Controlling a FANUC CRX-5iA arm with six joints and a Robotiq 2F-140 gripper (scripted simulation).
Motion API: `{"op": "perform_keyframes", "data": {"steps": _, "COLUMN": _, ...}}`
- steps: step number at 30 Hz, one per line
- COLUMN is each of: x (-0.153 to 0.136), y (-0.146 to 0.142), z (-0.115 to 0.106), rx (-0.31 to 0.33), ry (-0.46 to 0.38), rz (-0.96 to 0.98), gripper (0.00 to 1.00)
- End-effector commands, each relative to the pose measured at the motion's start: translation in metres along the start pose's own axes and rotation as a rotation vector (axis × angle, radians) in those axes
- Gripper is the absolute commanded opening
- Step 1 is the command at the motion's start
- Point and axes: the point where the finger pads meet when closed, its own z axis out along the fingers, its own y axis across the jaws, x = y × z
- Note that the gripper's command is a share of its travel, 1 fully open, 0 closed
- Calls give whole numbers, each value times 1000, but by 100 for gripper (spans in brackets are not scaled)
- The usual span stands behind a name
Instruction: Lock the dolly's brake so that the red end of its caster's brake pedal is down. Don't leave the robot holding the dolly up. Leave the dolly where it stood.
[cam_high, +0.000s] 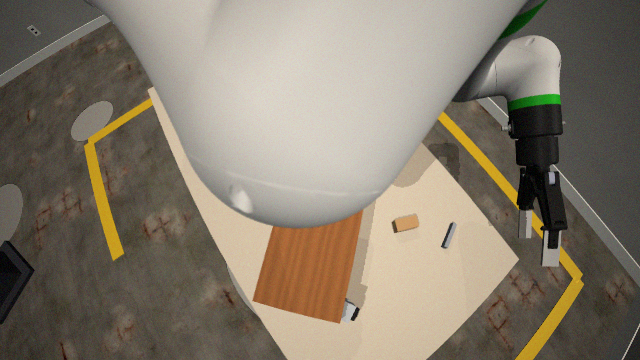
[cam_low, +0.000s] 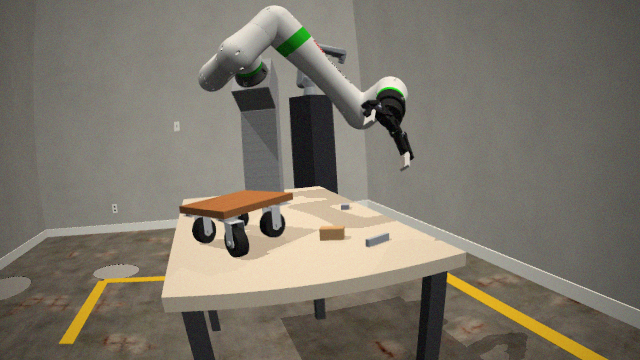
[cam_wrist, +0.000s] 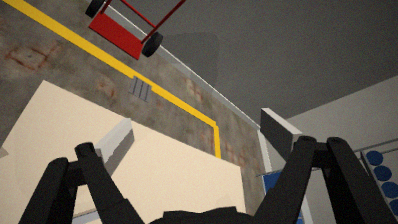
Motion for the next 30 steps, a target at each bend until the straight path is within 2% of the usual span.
{"op": "perform_keyframes", "data": {"steps": 1, "x": 0, "y": 0, "z": 0, "rx": 0, "ry": 0, "rz": 0, "gripper": 100}}
{"op": "perform_keyframes", "data": {"steps": 17, "x": 0, "y": 0, "z": 0, "rx": 0, "ry": 0, "rz": 0, "gripper": 100}}
{"op": "perform_keyframes", "data": {"steps": 18, "x": 0, "y": 0, "z": 0, "rx": 0, "ry": 0, "rz": 0, "gripper": 0}}
{"op": "perform_keyframes", "data": {"steps": 30, "x": 4, "y": 2, "z": 1, "rx": 20, "ry": -12, "rz": 8, "gripper": 0}}
